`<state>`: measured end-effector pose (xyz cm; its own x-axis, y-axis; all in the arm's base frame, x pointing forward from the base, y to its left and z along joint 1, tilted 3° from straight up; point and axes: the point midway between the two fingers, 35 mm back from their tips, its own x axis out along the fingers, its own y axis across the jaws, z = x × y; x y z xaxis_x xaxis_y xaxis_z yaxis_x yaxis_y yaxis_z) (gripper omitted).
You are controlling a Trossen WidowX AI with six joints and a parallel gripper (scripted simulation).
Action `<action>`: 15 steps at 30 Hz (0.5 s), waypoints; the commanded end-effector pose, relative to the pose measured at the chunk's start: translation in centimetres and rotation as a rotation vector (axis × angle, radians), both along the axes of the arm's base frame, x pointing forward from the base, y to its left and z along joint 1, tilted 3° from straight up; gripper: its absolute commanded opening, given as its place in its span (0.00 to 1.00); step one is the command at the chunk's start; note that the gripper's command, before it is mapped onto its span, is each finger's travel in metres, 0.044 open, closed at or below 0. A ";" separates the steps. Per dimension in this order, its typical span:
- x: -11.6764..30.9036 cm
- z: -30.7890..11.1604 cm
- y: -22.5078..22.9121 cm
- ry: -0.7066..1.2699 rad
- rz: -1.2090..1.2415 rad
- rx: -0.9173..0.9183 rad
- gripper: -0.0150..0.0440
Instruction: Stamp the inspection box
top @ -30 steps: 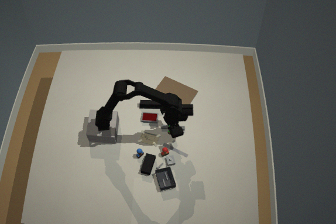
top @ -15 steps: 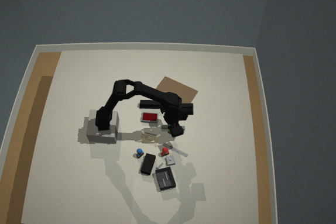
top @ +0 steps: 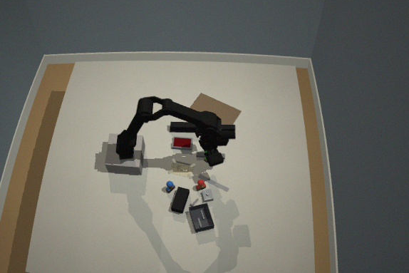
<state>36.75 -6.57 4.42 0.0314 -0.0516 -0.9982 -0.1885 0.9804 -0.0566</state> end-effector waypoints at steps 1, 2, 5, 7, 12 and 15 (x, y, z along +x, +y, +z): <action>0.0 0.2 0.0 0.000 -0.003 0.001 0.25; 0.0 0.3 0.0 0.000 -0.003 0.001 0.25; 0.0 0.4 0.1 0.000 -0.003 0.001 0.25; 0.0 0.5 0.1 0.000 -0.003 0.001 0.25; -0.1 0.8 0.1 0.000 -0.003 0.001 0.25; -0.1 0.9 0.1 0.000 -0.003 0.001 0.25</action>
<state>36.68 -6.52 5.16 0.0312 -0.0516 -0.9982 -0.1885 0.9804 -0.0565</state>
